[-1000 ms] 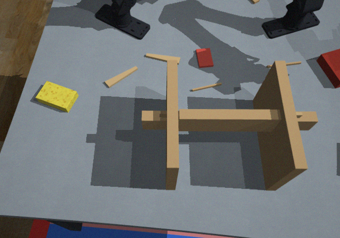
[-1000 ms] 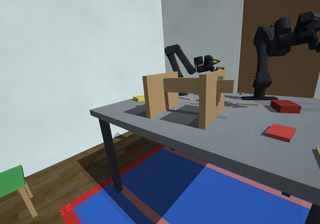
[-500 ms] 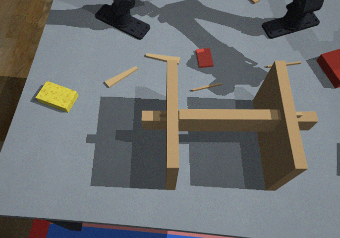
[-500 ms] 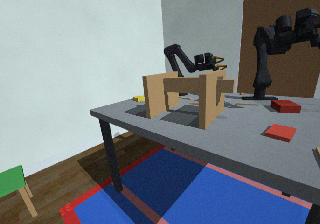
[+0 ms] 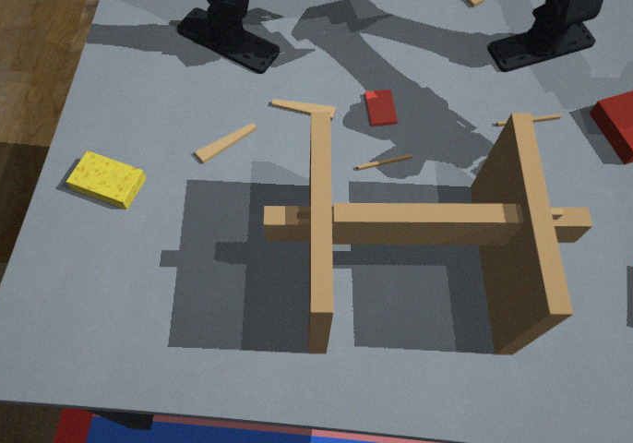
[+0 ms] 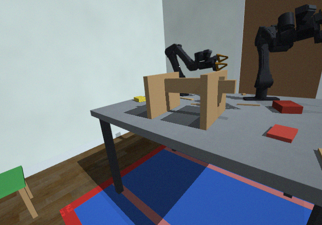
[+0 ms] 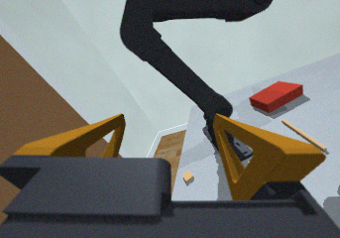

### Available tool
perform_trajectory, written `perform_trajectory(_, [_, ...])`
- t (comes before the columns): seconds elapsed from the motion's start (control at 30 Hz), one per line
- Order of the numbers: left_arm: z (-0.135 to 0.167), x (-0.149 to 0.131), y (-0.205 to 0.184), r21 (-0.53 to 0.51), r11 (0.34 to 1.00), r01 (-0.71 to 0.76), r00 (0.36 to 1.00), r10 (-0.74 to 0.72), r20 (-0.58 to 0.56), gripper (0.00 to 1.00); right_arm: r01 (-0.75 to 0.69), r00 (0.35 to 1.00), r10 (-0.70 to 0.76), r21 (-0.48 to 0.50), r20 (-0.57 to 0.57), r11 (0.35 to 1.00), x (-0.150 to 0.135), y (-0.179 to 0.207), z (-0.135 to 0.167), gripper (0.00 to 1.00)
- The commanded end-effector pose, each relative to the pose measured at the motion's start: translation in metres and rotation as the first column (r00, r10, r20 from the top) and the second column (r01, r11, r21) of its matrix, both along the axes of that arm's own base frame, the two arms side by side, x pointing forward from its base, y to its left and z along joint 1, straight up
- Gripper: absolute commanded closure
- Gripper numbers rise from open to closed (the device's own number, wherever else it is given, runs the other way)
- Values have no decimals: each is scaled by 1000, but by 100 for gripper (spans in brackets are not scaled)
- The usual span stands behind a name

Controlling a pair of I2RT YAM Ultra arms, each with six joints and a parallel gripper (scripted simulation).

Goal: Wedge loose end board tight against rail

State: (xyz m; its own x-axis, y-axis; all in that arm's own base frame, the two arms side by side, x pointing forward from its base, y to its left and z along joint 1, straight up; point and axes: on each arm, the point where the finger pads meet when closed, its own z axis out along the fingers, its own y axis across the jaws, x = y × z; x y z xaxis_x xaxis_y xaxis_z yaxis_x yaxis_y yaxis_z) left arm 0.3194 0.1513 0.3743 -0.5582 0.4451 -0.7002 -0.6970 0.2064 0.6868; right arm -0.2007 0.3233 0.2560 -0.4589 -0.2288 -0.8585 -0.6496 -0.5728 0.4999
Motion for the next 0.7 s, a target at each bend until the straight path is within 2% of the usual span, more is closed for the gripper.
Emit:
perform_trajectory(0.0, [23, -1, 0, -6, 999, 42, 996, -41, 75, 0, 39, 999, -39, 58, 1, 998, 9, 9, 25, 0])
perform_trajectory(0.03, [23, 0, -1, -5, 999, 47, 996, -47, 77, 0, 31, 999, -32, 50, 8, 998, 9, 12, 21, 0])
perform_trajectory(0.13, [27, 3, -3, -6, 997, 80, 992, -79, 97, 0, 118, 993, -119, 70, 10, 991, 34, 23, 32, 0])
perform_trajectory(0.5, [36, 17, -13, -15, 980, 198, 970, -194, 147, 0, 329, 941, -335, 88, 58, 940, 106, 56, 45, 0])
perform_trajectory(0.6, [36, 19, -16, -16, 978, 209, 968, -205, 148, 0, 322, 943, -328, 85, 63, 943, 107, 58, 42, 0])
perform_trajectory(0.67, [39, 19, -16, -18, 975, 223, 963, -217, 160, 0, 361, 928, -368, 97, 66, 927, 122, 59, 50, 0])
